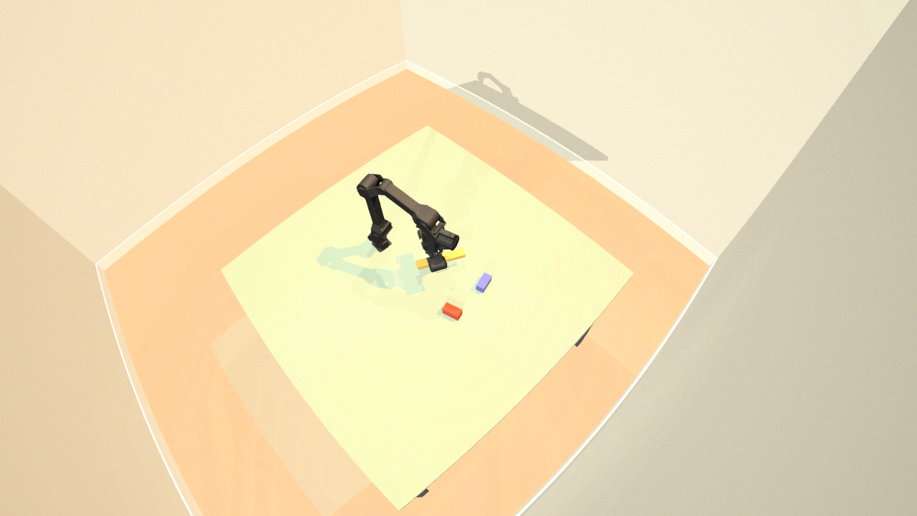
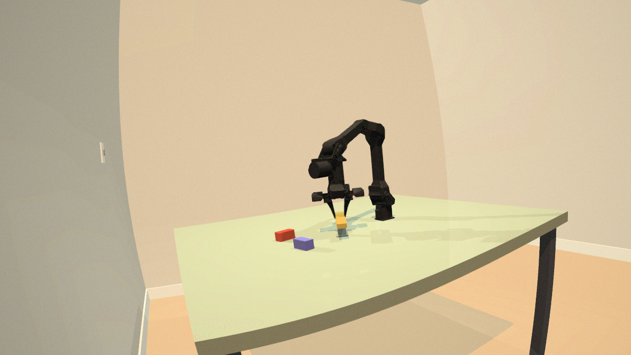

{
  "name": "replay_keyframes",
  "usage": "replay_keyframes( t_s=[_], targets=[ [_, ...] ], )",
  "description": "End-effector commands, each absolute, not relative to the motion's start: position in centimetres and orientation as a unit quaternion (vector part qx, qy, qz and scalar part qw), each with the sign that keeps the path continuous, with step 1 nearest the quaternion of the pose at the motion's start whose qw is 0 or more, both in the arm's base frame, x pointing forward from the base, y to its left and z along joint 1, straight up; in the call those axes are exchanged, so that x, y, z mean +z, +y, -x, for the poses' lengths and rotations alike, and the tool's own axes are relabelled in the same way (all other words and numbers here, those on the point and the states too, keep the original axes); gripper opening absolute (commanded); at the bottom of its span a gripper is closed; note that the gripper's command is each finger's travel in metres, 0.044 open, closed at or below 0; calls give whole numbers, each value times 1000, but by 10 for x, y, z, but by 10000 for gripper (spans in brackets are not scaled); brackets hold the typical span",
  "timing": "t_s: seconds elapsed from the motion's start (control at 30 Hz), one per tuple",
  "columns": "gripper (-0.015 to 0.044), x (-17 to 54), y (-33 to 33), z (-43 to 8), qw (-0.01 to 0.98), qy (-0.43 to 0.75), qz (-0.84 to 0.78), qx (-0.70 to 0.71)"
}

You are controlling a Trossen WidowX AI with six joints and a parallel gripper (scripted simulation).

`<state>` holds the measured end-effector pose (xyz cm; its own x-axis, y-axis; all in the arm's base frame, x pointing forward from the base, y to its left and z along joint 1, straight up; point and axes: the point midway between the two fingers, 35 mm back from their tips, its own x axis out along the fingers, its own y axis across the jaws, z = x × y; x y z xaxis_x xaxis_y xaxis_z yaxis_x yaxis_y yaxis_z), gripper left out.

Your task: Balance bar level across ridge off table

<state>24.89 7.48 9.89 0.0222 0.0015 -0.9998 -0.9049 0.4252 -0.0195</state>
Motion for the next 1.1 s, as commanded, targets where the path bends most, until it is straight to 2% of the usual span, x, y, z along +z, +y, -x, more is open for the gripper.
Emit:
replay_keyframes(
  t_s=[0.0,1.07],
  targets=[
    [0,97,75,-248,605,590,380,376],
    [0,95,75,-248,605,590,380,376]
  ],
)
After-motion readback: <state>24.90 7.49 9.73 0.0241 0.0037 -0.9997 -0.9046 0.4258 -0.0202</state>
